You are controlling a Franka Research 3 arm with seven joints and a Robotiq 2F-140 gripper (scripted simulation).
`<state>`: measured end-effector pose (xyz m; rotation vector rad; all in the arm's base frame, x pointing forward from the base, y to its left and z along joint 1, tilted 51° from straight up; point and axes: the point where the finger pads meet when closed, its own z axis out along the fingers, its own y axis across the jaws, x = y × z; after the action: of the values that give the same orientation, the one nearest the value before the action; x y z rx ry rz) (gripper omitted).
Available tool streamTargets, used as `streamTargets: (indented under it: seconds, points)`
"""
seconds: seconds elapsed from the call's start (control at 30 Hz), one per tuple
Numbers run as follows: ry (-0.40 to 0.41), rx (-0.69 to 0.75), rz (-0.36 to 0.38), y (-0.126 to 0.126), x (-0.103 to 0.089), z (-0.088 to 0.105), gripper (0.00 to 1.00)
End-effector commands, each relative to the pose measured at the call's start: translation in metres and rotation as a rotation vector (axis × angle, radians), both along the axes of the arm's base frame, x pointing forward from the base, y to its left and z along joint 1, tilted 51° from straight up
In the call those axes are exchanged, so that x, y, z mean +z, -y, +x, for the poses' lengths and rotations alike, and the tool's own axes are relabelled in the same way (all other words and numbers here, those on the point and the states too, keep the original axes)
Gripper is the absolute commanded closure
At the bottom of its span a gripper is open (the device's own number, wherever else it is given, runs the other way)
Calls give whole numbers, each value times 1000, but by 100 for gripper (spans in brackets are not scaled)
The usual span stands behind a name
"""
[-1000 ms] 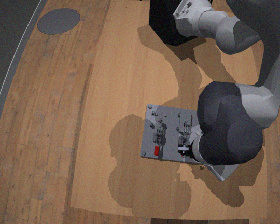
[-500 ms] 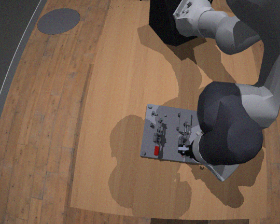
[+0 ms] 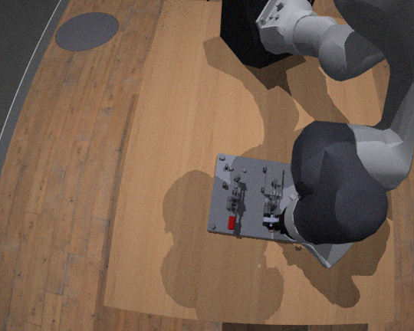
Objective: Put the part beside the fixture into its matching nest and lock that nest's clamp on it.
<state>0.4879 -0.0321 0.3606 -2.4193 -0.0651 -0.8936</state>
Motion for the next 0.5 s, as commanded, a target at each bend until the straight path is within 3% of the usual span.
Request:
streamTargets:
  seconds: [0.0, 0.47]
  points:
    - [-1, 2, 0, -2, -1, 0, 100]
    - [-1, 2, 0, -3, -2, 1, 100]
